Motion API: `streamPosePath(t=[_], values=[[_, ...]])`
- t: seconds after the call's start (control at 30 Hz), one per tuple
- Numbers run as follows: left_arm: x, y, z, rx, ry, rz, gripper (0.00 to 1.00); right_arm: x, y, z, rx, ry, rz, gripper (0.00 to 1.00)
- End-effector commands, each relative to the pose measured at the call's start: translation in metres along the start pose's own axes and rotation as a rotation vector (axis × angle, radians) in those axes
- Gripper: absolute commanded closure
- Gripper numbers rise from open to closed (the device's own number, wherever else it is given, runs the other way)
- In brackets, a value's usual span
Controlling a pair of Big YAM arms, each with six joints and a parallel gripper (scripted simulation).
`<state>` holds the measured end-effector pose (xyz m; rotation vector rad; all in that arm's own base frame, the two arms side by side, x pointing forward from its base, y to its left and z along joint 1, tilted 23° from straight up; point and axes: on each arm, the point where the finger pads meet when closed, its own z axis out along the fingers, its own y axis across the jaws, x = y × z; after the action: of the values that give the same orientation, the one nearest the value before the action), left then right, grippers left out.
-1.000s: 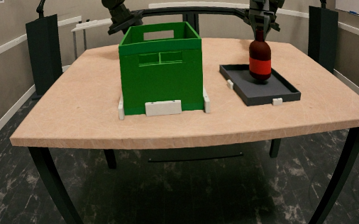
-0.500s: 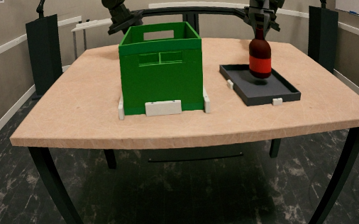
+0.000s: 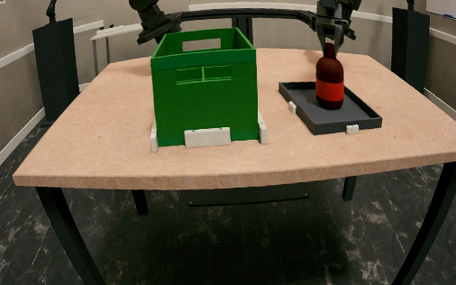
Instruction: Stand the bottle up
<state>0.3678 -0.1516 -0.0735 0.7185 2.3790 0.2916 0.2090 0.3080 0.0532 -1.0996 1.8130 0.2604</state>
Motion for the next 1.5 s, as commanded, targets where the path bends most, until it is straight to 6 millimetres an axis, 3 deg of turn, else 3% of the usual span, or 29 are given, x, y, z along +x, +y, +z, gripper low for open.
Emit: streamPosePath(t=[0.0,1.03,1.23,1.3,1.33,1.37,1.47], values=[[-0.024,0.002,-0.002,-0.003,-0.067,-0.014,0.80,-0.002,0.000,0.001,0.002,-0.003,0.003,0.00],[-0.002,0.005,0.009,-0.008,-0.047,-0.017,0.80,-0.002,0.000,0.001,0.002,-0.003,0.003,0.00],[-0.009,0.004,0.005,-0.007,-0.065,-0.020,0.13,-0.002,0.000,0.001,0.002,-0.003,0.003,0.00],[-0.009,0.004,0.005,-0.007,-0.065,-0.020,0.13,-0.002,0.000,0.001,0.002,-0.003,0.003,0.00],[-0.013,0.005,0.001,-0.007,-0.078,-0.024,0.01,-0.002,0.000,0.001,0.002,-0.003,0.003,0.00],[0.000,0.002,-0.002,-0.001,-0.051,-0.015,0.00,-0.002,0.000,0.001,0.002,-0.003,0.003,0.00],[0.007,0.000,-0.006,0.006,-0.036,-0.010,0.00,-0.002,0.000,0.001,0.002,-0.003,0.003,0.00]])
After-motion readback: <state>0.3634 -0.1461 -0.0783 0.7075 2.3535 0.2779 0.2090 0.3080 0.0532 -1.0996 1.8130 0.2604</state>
